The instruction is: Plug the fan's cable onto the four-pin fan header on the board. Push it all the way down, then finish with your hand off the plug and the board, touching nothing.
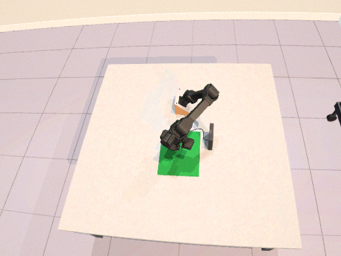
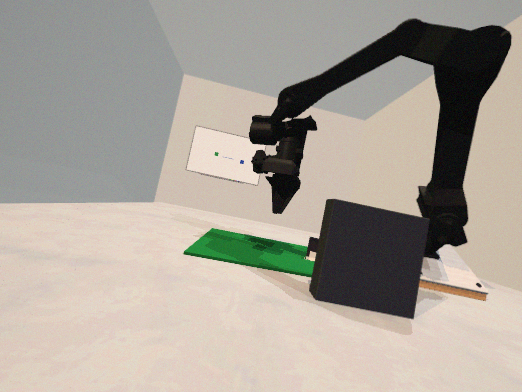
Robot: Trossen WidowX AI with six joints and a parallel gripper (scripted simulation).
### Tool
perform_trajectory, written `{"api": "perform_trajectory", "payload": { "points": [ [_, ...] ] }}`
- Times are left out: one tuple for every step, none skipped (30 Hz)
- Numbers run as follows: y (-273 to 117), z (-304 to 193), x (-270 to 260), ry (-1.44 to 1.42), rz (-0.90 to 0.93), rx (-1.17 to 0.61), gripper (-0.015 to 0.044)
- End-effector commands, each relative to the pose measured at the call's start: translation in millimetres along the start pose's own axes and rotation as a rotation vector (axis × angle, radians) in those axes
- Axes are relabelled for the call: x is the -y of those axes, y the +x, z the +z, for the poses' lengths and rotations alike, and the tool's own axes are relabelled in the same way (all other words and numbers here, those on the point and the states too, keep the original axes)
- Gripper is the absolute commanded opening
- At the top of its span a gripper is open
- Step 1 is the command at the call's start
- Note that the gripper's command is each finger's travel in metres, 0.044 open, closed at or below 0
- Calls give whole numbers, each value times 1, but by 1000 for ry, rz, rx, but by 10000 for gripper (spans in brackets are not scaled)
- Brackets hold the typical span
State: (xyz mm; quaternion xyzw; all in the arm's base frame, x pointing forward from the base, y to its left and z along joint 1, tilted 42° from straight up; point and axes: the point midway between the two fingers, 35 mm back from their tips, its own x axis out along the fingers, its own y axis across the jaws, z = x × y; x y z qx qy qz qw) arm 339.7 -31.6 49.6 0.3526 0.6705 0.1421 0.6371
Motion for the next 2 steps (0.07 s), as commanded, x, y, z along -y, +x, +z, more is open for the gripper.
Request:
{"api": "perform_trajectory", "payload": {
  "points": [
    [5,33,4,7,1,-3,260],
    [5,34,4,7,1,-3,260]
  ]
}}
